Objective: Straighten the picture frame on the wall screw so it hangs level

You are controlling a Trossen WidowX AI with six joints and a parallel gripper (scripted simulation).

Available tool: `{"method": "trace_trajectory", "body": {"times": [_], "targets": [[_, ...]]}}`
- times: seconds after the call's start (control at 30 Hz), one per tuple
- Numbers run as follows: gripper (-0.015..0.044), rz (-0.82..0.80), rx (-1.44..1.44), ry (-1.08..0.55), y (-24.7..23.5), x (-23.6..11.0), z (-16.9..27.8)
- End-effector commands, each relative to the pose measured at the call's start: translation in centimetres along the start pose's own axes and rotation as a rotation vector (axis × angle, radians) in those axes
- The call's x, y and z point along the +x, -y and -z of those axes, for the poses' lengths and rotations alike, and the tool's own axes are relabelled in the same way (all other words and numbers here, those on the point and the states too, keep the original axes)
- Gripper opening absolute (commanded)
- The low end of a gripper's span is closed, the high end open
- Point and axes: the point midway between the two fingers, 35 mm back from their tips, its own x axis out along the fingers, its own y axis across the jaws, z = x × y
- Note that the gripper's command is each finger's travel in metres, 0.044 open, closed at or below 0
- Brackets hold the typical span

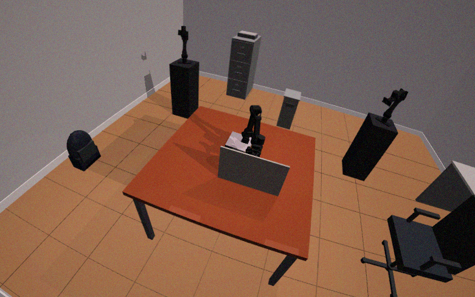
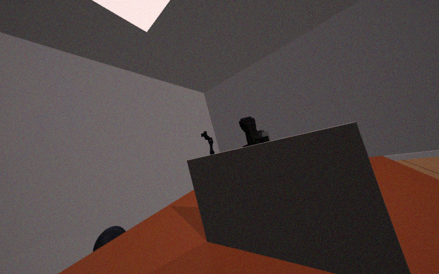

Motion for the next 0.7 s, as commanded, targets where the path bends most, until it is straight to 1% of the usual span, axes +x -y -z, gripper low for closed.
{"method": "trace_trajectory", "body": {"times": [0.0,0.07,0.3,0.53,0.57,0.67], "targets": [[0.026,0.003,0.004,-0.003,0.11,0.04,0.07],[0.026,0.003,0.004,-0.003,0.11,0.04,0.07],[0.0076,0.003,0.004,-0.003,0.11,0.04,0.07],[0.003,0.003,0.004,-0.003,0.11,0.04,0.07],[0.0003,0.003,0.004,-0.003,0.11,0.04,0.07],[0.0,0.003,0.004,-0.003,0.11,0.04,0.07]]}}
